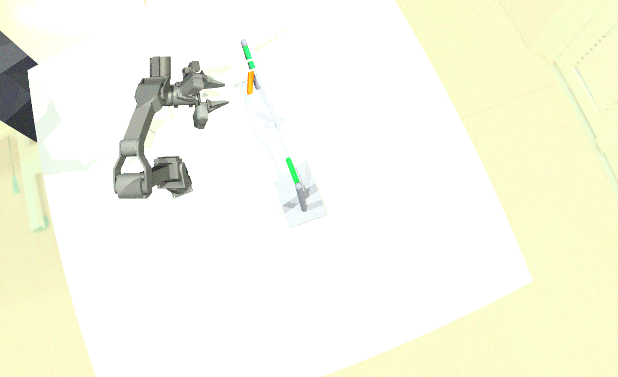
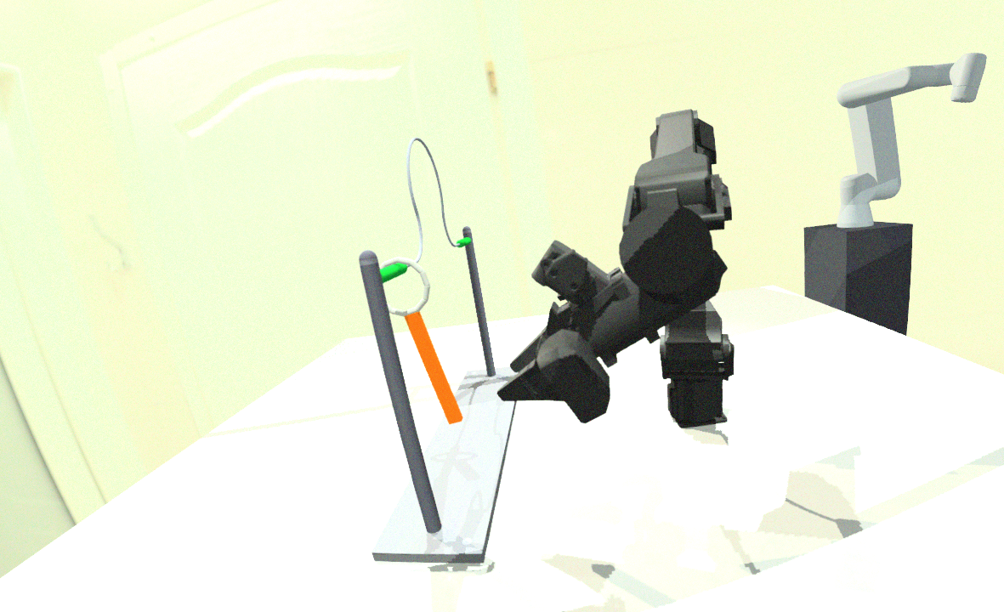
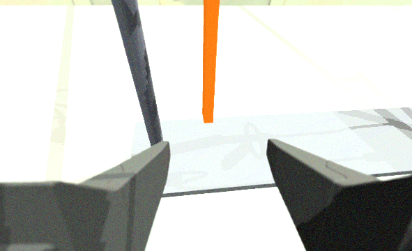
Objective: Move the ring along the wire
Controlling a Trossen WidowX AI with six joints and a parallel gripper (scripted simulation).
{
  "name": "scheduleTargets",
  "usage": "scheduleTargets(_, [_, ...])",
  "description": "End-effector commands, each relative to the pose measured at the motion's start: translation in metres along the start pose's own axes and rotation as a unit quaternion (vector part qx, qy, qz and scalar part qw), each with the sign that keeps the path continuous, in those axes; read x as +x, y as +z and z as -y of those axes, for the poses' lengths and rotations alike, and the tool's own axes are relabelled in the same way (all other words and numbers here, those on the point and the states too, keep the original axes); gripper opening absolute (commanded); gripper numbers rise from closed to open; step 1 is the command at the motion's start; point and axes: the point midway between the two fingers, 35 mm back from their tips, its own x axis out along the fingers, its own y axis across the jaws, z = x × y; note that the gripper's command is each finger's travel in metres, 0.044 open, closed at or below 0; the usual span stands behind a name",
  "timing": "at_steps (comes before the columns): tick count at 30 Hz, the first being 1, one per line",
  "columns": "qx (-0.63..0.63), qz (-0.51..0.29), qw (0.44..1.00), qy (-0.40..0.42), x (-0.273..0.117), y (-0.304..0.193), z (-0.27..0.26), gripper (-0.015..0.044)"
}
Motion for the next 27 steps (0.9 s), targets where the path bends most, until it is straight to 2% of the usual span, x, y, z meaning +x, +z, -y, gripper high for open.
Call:
scheduleTargets(1, [0.004,0.009,1.0,0.003,-0.0197,0.006,0.0004,0.037])
scheduleTargets(4, [0.004,0.009,1.0,0.003,-0.0197,0.006,0.0004,0.044])
scheduleTargets(27, [0.004,0.009,1.0,0.003,-0.0197,0.006,0.0004,0.044])
